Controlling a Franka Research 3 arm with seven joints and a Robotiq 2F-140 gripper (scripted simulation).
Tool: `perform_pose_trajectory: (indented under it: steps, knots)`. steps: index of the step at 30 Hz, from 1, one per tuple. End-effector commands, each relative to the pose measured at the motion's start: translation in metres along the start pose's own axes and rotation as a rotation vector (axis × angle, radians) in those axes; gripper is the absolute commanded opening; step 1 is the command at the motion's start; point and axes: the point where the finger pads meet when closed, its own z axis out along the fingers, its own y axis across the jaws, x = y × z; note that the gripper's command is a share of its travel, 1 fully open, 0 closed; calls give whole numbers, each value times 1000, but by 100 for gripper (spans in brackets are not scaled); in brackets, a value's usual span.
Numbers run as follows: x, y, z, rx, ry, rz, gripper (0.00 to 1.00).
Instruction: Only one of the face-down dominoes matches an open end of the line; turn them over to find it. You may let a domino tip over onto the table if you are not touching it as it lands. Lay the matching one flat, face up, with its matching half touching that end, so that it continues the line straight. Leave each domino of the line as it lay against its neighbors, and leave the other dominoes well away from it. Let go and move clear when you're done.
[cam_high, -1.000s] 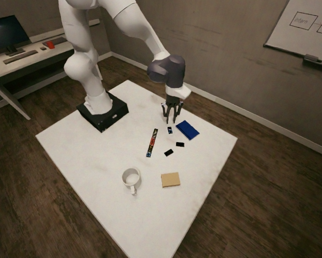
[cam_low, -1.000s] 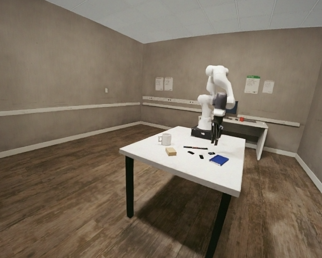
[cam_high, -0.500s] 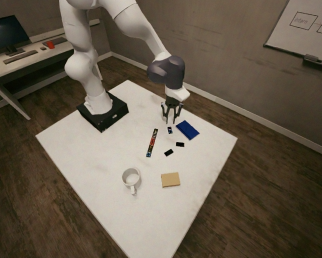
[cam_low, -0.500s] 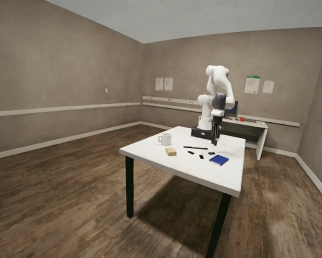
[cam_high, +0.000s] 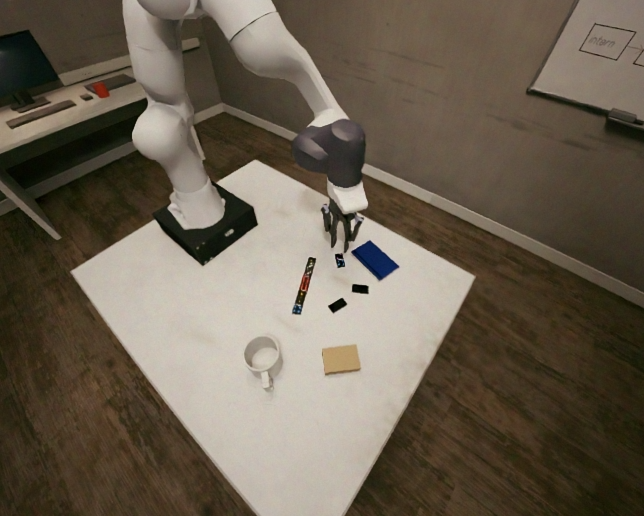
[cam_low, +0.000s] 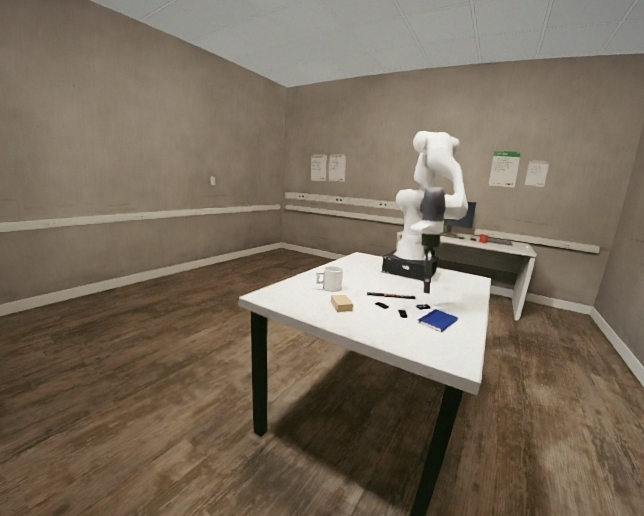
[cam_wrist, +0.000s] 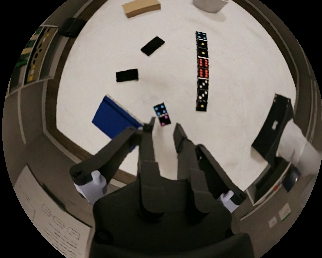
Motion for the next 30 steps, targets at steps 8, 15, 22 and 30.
perform_pose_trajectory:
  steps: [8,15,22,30]
  knots:
    - [0,-3,2,18,-24,507,34]
    - [0,-4,2,25,-55,721,34]
    - [0,-5,2,30,-83,943,34]
    - [0,-5,2,35,-105,1158,34]
